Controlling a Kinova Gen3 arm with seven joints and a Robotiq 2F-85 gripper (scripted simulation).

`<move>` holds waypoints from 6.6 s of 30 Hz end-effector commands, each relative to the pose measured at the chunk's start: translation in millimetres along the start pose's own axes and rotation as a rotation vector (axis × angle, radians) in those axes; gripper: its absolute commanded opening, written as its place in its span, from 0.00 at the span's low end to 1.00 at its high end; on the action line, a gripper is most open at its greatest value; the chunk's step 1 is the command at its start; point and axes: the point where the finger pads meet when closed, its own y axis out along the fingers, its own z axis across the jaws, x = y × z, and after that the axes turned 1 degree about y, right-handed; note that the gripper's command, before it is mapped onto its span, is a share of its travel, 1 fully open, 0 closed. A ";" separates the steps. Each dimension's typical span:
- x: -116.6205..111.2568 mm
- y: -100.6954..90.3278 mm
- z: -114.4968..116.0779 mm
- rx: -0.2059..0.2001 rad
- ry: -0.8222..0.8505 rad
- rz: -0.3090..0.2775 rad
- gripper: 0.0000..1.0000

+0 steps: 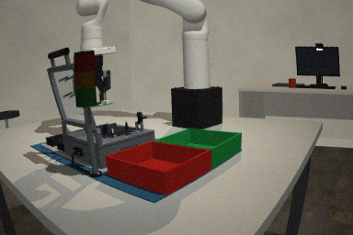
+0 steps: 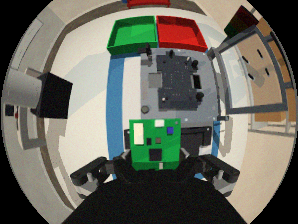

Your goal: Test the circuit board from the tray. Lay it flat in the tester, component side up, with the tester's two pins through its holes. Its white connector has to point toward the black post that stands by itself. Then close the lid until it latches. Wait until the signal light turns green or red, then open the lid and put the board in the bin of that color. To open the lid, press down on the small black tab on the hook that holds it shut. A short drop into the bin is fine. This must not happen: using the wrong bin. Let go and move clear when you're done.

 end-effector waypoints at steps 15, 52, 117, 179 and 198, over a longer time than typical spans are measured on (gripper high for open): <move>-95.6 -9.9 32.7 -0.001 -0.005 -0.005 0.77; -131.9 -13.3 44.9 -0.001 0.000 -0.005 0.77; -132.6 -13.1 45.6 -0.001 0.012 -0.005 0.77; -133.2 -12.9 46.0 -0.001 0.012 -0.005 0.77; -133.2 -12.9 46.0 -0.001 0.012 -0.005 0.77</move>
